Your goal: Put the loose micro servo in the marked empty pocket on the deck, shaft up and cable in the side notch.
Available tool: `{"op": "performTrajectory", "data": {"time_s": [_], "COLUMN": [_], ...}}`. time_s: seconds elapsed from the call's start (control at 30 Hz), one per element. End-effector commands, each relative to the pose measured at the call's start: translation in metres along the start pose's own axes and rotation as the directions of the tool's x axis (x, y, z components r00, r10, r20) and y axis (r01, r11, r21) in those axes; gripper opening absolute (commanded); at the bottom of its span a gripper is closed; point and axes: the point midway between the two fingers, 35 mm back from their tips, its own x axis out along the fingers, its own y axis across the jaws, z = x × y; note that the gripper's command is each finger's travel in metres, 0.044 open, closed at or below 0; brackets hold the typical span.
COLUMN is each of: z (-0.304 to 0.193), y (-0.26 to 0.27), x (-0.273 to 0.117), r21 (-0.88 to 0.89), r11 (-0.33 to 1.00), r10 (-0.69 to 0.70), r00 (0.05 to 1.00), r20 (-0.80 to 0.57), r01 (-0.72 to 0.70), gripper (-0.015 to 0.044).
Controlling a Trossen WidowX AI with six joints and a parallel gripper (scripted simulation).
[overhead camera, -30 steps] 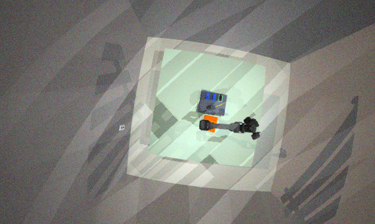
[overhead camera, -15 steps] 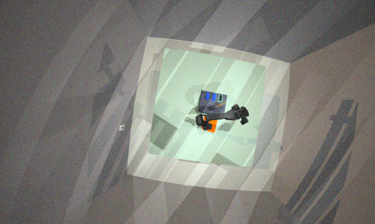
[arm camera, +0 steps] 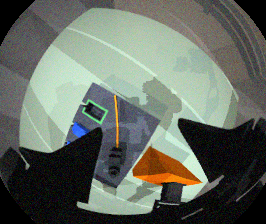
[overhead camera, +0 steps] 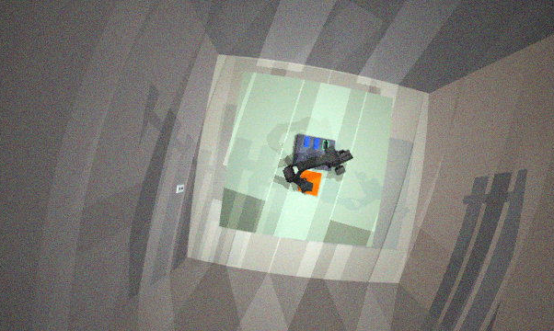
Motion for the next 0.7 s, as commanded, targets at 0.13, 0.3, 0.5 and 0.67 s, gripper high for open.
{"op": "performTrajectory", "data": {"time_s": [0.13,0.3,0.5,0.67], "z": [-0.067,-0.1,-0.104,-0.109], "y": [0.04,0.06,0.062,0.063], "x": [0.019,0.024,0.025,0.039], "r21": [0.137,0.208,0.217,0.217], "r11": [0.99,0.978,0.976,0.976], "r10": [0.044,0.052,0.052,0.052], "r00": [0.973,0.942,0.937,0.937], "r20": [-0.225,-0.331,-0.346,-0.346], "r01": [-0.013,0.019,0.026,0.026], "gripper": [0.044,0.044,0.044,0.044]}}
